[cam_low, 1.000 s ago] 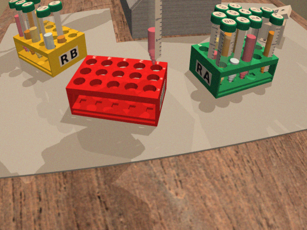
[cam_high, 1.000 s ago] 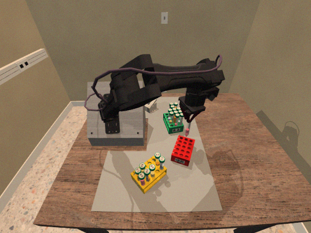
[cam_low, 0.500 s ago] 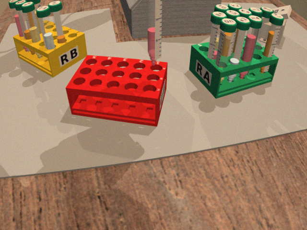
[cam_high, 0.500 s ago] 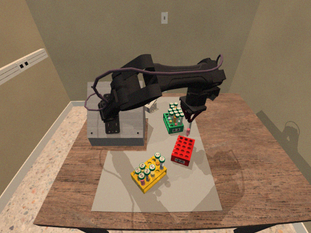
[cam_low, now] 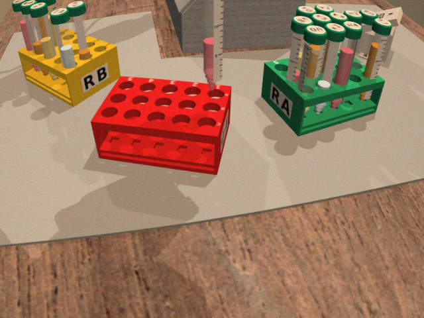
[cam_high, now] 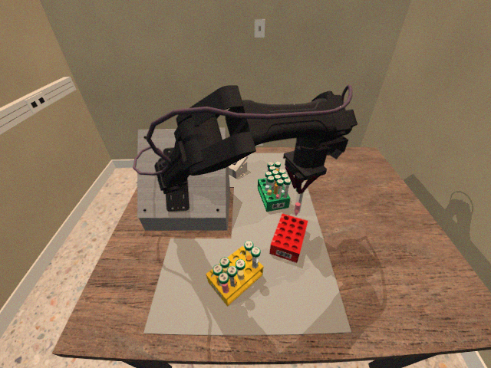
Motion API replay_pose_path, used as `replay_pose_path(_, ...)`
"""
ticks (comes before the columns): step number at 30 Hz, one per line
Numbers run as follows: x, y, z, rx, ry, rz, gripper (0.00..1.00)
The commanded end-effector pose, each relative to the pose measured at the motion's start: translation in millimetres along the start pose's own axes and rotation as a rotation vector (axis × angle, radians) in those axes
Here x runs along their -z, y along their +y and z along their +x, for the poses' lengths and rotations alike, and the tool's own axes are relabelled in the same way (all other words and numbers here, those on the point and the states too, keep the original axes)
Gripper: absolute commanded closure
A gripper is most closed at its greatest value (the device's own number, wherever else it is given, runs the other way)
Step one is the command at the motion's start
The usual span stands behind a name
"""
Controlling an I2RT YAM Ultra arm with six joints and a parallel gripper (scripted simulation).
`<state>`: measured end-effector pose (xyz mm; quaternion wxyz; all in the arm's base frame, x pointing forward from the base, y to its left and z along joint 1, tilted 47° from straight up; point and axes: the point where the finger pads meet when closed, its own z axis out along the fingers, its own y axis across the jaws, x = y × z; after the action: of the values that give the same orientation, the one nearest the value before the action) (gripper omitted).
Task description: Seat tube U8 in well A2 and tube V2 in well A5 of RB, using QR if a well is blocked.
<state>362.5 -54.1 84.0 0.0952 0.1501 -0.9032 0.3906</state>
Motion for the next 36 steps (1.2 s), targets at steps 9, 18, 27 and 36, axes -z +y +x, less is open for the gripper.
replay_pose_path(9, 4.5, -1.3, 1.1, 0.002, -0.028, 0.015, 1.0)
replay_pose_path(18, 2.6, -0.1, 3.1, 0.003, -0.029, 0.016, 1.0)
replay_pose_path(27, -0.8, -0.3, 3.7, 0.002, -0.027, 0.015, 1.0)
replay_pose_path(36, -3.6, -0.4, 4.1, 0.001, -0.027, 0.015, 1.0)
